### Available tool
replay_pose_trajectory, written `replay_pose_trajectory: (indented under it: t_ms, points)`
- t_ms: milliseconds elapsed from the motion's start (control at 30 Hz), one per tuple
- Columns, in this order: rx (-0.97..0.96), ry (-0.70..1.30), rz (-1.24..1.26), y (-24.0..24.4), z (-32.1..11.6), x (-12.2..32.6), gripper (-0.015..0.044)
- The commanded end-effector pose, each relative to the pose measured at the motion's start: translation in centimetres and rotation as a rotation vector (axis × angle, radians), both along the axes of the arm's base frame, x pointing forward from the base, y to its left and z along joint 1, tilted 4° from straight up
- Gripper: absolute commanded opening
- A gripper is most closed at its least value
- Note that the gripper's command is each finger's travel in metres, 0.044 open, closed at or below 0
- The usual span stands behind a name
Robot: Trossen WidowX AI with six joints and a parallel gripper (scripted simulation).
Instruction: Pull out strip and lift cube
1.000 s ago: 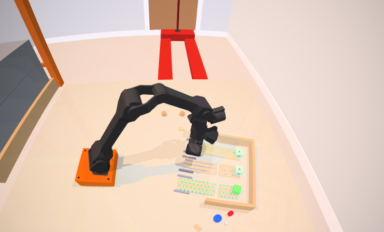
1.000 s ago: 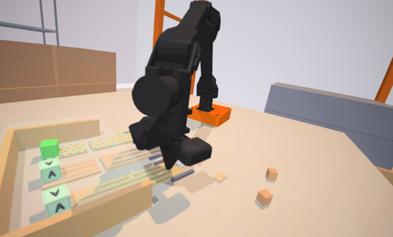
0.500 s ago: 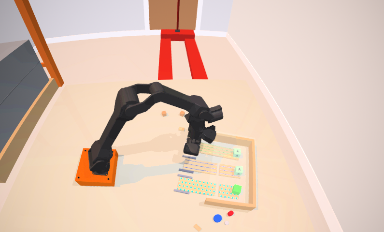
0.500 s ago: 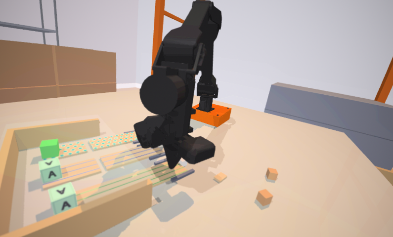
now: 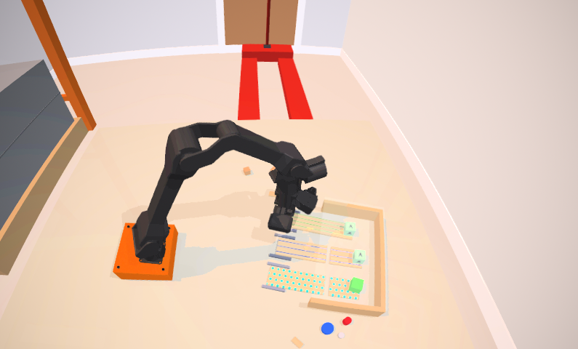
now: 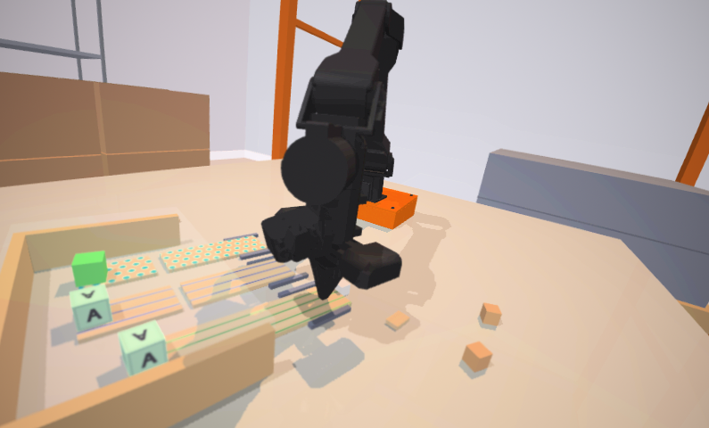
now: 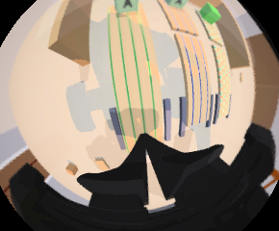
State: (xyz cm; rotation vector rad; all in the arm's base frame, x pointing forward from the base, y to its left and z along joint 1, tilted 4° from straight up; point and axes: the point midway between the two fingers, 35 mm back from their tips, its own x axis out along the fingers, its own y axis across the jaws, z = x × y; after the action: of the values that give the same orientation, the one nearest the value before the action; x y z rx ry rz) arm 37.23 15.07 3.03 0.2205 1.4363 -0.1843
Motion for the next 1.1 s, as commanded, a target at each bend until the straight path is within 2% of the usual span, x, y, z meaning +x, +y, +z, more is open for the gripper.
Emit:
replay_pose_trajectory:
  t_ms: [0,1067]
  points:
    - [-0.004,0.017,0.001,0.2,-0.5,-1.1,0.0000]
    - [-0.003,0.021,0.001,1.4,-1.2,-5.8,0.0000]
